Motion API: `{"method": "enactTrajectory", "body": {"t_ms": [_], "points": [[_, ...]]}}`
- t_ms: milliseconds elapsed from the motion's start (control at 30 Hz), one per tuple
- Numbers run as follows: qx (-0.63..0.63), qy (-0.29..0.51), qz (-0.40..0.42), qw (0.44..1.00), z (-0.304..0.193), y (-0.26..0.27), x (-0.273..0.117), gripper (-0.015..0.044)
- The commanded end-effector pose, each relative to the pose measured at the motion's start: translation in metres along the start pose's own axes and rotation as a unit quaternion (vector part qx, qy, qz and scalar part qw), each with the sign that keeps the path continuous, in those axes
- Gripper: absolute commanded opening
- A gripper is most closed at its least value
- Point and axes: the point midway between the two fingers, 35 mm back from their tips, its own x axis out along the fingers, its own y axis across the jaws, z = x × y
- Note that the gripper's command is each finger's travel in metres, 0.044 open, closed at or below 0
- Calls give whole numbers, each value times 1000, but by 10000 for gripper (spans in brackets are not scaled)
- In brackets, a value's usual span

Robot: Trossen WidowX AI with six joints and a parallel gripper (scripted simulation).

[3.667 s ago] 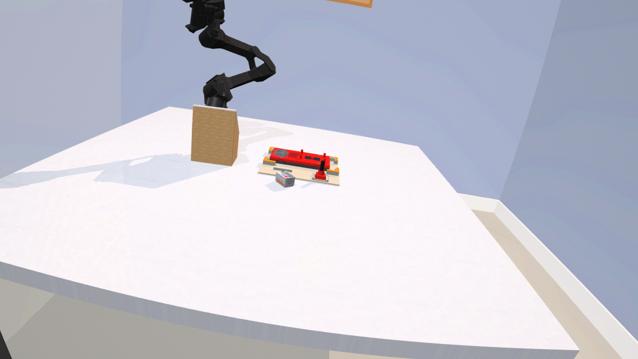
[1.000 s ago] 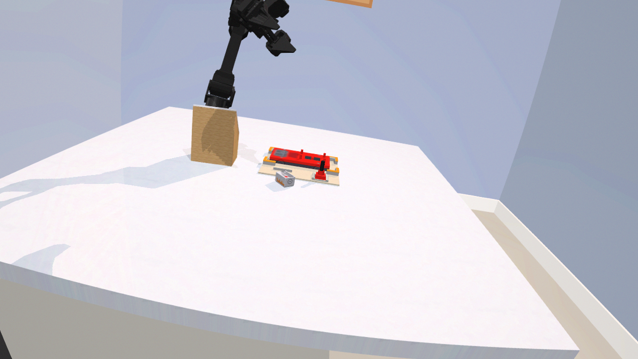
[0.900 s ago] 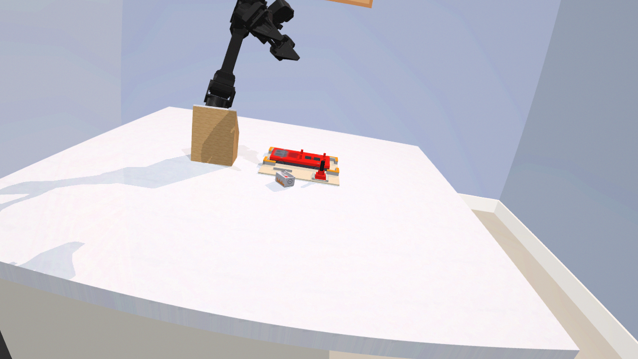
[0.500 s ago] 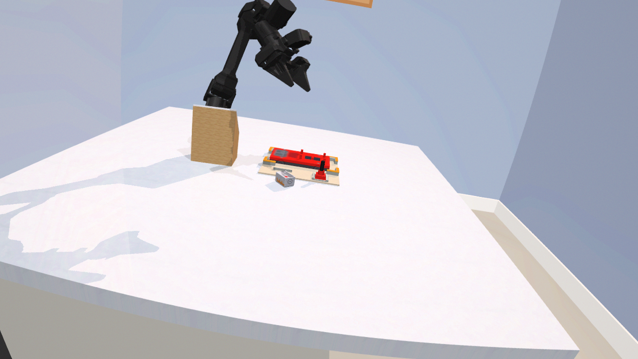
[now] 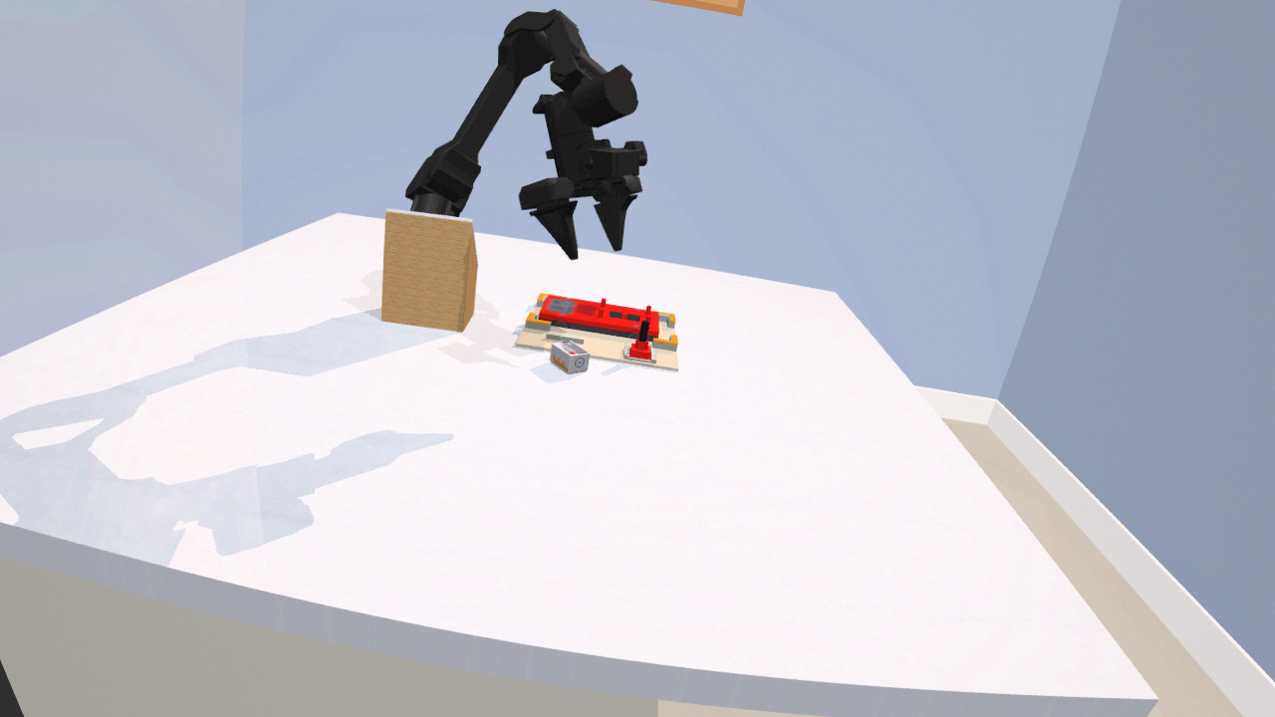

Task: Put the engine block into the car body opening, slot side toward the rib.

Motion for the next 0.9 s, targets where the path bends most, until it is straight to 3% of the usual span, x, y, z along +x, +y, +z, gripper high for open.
{"method": "enactTrajectory", "body": {"t_ms": [0, 433, 867], "points": [[29, 42, -5, 999, -10, 5, 15, 440], [125, 209, -39, 969, -62, 28, 63, 440], [127, 212, -38, 968, -82, 26, 108, 440]]}}
